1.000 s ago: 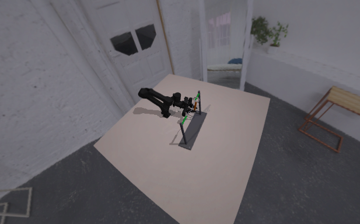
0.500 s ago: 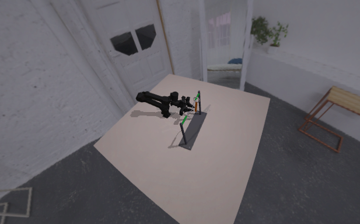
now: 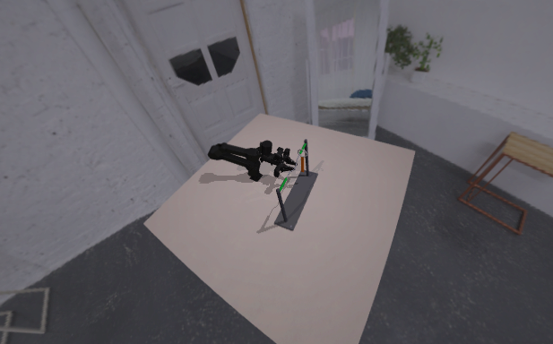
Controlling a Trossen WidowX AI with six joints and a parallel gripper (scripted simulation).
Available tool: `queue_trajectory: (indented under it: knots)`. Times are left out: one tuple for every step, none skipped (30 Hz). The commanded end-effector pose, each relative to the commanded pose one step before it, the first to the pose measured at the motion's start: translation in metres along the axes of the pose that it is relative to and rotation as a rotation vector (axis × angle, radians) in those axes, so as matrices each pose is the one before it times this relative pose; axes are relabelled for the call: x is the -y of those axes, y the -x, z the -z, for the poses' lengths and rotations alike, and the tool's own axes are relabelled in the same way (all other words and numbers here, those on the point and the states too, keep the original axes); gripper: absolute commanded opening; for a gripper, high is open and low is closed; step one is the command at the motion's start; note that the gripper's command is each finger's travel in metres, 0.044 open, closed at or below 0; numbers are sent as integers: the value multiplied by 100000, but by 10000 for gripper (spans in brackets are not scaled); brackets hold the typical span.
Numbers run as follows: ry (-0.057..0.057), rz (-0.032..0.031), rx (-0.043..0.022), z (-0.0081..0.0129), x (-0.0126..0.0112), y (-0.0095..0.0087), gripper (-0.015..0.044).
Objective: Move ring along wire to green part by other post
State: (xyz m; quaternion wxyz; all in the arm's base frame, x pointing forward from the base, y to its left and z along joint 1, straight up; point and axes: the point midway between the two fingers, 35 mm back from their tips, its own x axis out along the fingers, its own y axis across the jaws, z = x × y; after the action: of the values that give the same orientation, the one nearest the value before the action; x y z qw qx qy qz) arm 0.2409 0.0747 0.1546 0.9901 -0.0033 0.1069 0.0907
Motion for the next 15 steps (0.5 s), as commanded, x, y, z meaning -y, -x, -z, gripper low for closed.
queue_trajectory:
  knots:
    - [-425,328,-321,97,41,22,160]
    - [0,0,0,0,0,0,160]
    - [0,0,0,0,0,0,160]
    - [0,0,0,0,0,0,160]
    - [0,0,0,0,0,0,160]
    - [0,0,0,0,0,0,160]
    - [0,0,0,0,0,0,160]
    - [0,0,0,0,0,0,160]
    - [0,0,0,0,0,0,160]
    - [431,-383,306,-108,-72,81,186]
    - [-14,-1,-42,-44,-50,266,212]
    - [-20,-2,-64,-61,-68,449,239]
    - [-18,-2,-69,-53,-58,563,265]
    - [-11,-1,-57,-28,-29,571,291]
    - [-4,-1,-44,-3,0,576,317]
